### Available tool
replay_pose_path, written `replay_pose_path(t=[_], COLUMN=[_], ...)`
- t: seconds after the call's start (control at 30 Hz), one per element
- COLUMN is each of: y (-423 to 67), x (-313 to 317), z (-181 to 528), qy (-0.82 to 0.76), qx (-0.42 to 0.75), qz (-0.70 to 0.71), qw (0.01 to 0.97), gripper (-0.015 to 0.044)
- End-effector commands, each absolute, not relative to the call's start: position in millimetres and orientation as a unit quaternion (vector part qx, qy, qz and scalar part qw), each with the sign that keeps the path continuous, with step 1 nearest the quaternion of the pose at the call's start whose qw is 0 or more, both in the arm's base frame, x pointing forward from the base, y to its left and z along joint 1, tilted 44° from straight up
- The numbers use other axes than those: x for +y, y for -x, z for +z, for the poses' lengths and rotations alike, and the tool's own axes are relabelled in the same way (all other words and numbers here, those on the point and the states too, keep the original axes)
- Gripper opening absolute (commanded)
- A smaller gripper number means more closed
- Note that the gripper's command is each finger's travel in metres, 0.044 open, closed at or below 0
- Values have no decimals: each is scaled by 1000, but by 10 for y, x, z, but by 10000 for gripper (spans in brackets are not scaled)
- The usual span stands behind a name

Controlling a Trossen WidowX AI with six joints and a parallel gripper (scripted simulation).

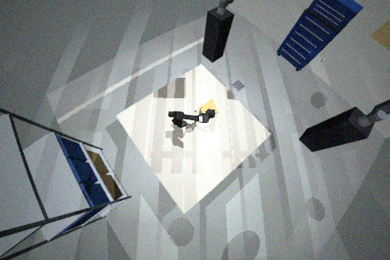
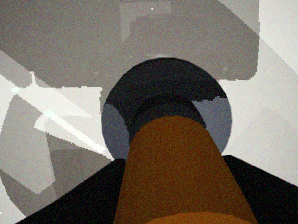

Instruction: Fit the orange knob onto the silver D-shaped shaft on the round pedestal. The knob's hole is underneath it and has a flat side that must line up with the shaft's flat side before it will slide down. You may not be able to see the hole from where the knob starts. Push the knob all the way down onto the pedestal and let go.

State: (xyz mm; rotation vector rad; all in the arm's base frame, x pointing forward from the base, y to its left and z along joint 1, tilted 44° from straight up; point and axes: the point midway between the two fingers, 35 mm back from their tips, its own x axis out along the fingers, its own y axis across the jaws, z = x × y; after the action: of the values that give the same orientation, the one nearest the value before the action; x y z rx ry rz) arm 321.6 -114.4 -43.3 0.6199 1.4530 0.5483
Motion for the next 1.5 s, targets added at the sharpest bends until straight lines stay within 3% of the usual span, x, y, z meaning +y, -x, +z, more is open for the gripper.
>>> replay_pose_path(t=[0.0, 1.27, 1.47], y=[-3234, -3215, -3225], x=[-1156, -1156, -1166], z=[-420, -415, -411], qy=[-274, -274, -216], qx=[643, 643, 621], qz=[242, 242, 295], qw=[673, 673, 694], gripper=[0, 0, 0])
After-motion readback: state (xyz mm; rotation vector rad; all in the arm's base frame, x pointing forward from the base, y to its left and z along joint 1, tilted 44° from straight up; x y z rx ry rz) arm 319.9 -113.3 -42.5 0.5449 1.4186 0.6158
